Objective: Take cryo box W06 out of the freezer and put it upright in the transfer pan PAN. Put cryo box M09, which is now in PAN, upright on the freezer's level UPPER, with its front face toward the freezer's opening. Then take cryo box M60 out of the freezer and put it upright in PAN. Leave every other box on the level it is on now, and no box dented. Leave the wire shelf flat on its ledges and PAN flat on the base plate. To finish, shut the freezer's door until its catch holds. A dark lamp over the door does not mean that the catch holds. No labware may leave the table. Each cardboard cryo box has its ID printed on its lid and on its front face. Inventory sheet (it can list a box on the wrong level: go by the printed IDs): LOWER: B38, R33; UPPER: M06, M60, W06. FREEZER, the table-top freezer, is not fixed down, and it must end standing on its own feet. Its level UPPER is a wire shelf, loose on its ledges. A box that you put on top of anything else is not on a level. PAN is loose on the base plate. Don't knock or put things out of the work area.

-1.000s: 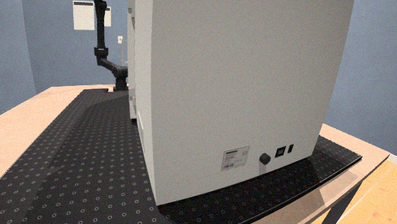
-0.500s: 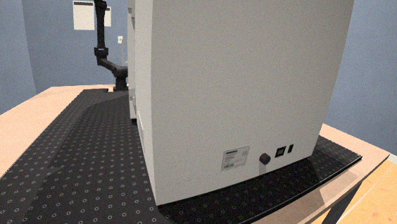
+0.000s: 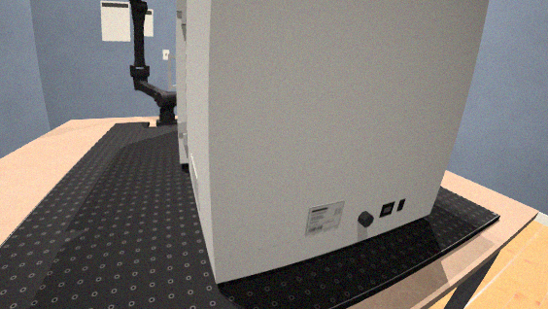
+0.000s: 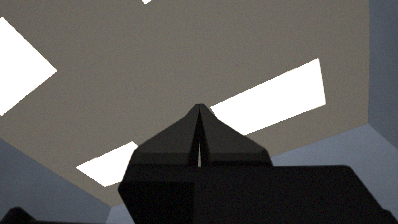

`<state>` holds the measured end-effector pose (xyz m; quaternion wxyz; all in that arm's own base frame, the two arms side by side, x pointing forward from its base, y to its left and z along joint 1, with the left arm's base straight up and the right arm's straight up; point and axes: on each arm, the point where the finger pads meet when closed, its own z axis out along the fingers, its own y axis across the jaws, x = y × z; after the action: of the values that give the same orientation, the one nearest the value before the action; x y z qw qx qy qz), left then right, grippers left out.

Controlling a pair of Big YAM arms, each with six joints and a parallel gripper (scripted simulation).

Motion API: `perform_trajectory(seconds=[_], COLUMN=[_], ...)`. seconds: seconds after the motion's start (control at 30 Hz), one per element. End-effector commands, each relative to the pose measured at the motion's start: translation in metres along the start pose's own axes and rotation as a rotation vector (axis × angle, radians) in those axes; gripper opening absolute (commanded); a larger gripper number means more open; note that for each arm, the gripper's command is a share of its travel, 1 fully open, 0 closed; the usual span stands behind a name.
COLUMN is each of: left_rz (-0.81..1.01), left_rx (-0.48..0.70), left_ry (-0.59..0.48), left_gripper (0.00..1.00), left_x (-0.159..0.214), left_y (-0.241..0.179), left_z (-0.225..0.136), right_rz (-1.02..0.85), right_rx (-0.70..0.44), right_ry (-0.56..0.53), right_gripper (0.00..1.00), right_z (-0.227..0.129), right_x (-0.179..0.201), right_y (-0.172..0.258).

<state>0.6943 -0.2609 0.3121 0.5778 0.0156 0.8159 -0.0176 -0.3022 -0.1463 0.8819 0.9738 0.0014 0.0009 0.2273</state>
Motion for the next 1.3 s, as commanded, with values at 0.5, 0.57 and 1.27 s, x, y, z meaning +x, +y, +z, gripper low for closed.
perform_trajectory(seconds=[0.5,0.57,1.27], left_rz=[0.004,0.003,0.024], left_rx=[0.01,0.005,0.004], left_ry=[-0.037,-0.037,0.014], left_gripper=[0.77,0.77,0.77], left_x=[-0.036,-0.037,-0.002], left_y=[-0.006,-0.002,-0.003], left_z=[0.029,0.033,0.05], right_rz=[-0.011,-0.011,-0.011], right_rx=[-0.003,-0.003,-0.003], right_ry=[0.031,0.031,0.031], right_gripper=[0.0,0.0,0.0], right_z=[0.003,0.003,0.003], right_x=[0.014,0.014,0.014], right_y=[0.0,0.0,0.0])
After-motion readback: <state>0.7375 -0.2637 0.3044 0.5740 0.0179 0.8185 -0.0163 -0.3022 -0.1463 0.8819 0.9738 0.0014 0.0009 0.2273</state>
